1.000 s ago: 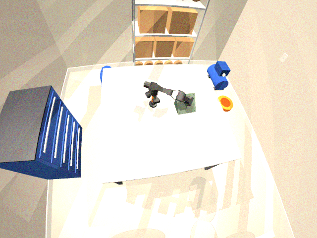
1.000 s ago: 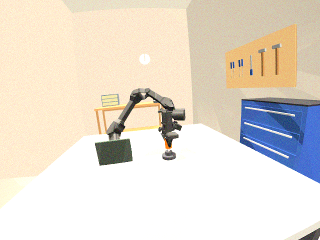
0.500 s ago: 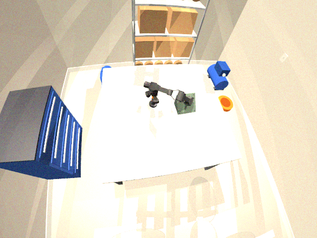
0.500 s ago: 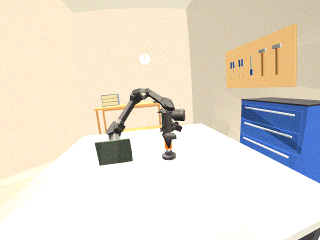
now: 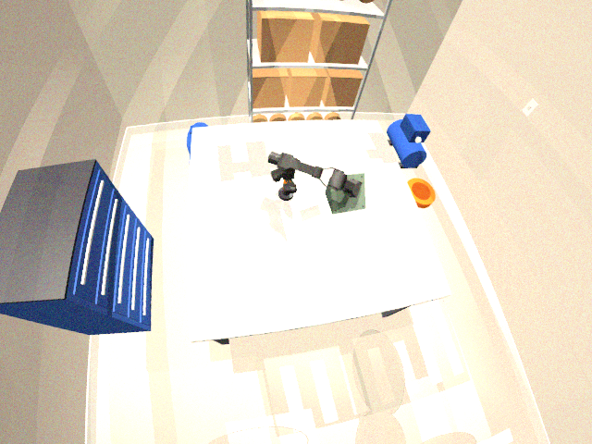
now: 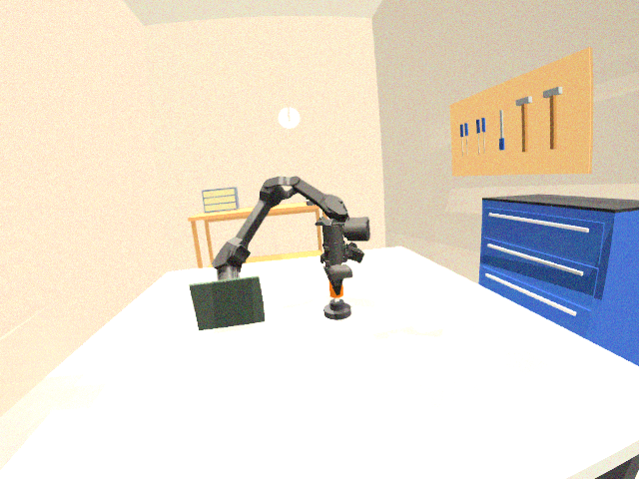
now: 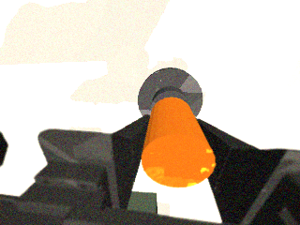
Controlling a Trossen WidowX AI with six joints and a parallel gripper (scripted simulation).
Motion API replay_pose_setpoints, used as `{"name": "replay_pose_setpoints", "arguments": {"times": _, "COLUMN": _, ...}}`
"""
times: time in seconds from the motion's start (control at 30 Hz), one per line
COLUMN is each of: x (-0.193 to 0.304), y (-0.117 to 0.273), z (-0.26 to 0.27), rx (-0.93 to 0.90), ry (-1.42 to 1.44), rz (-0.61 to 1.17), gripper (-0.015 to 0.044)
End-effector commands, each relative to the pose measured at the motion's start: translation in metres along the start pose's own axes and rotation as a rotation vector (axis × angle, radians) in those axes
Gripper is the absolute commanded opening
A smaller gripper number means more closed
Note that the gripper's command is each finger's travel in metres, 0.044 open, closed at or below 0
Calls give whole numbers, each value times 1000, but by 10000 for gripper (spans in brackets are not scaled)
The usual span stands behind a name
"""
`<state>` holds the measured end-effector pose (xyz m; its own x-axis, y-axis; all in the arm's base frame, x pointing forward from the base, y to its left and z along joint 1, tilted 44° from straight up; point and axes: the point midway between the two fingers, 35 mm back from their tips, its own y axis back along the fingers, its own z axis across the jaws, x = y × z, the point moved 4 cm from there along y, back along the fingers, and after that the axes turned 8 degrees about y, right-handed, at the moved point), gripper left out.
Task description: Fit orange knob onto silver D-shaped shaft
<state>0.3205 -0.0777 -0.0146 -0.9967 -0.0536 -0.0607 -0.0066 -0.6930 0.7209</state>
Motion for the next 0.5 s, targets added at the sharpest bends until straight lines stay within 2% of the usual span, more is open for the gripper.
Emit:
{"name": "replay_pose_setpoints", "arguments": {"times": 0.0, "x": -1, "y": 3, "z": 0, "rx": 1, "ry": 0, "rz": -1, "gripper": 0}}
{"name": "replay_pose_setpoints", "arguments": {"times": 0.23, "x": 0, "y": 2, "z": 0, "rx": 1, "ry": -199, "rz": -1, "gripper": 0}}
{"name": "replay_pose_setpoints", "arguments": {"times": 0.47, "x": 0, "y": 0, "z": 0, "rx": 1, "ry": -210, "rz": -1, "gripper": 0}}
